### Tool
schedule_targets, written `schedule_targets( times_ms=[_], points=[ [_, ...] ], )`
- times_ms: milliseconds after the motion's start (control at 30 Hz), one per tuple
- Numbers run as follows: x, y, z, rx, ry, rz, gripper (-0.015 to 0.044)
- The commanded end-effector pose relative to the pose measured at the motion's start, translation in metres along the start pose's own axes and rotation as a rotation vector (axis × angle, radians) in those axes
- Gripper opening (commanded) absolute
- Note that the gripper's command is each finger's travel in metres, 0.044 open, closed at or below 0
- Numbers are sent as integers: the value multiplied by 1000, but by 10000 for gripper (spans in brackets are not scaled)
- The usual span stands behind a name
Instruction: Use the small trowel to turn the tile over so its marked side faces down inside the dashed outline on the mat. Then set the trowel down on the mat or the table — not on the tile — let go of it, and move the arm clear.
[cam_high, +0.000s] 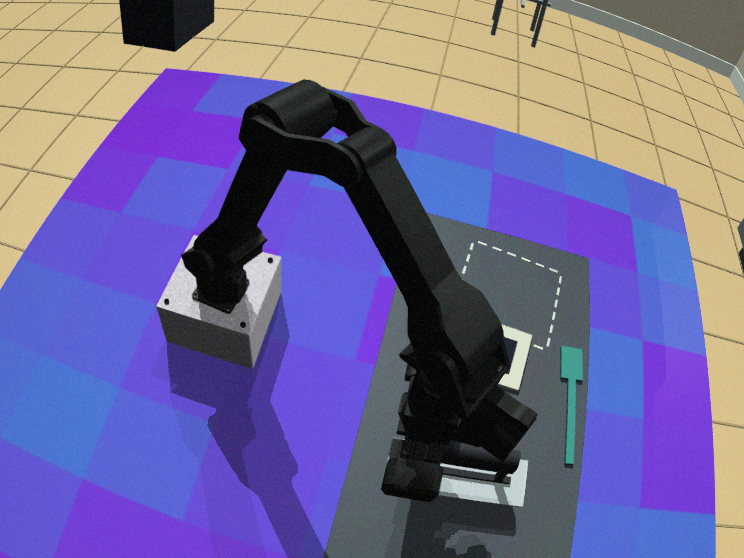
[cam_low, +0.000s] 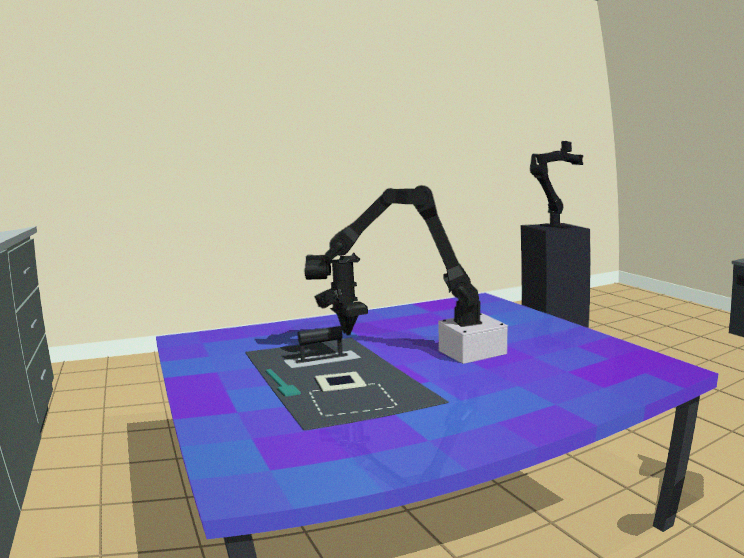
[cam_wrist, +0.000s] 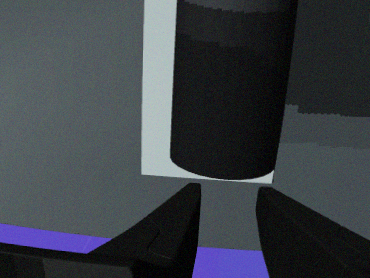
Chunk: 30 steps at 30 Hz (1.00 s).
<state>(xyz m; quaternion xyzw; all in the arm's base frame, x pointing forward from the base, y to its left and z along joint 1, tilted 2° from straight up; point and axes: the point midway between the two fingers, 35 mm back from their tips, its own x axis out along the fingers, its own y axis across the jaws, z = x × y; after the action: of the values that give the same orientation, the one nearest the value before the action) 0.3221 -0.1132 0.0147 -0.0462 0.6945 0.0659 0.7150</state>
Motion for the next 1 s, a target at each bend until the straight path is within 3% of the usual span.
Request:
schedule_targets(
  times_ms=[0, 633, 967],
  points=[
    [0, 0, 0, 0, 0, 0, 100],
    [-19, -88, -1, 3, 1, -4, 100],
    [-21, -91, -2, 13, -5, -7, 100]
  ],
)
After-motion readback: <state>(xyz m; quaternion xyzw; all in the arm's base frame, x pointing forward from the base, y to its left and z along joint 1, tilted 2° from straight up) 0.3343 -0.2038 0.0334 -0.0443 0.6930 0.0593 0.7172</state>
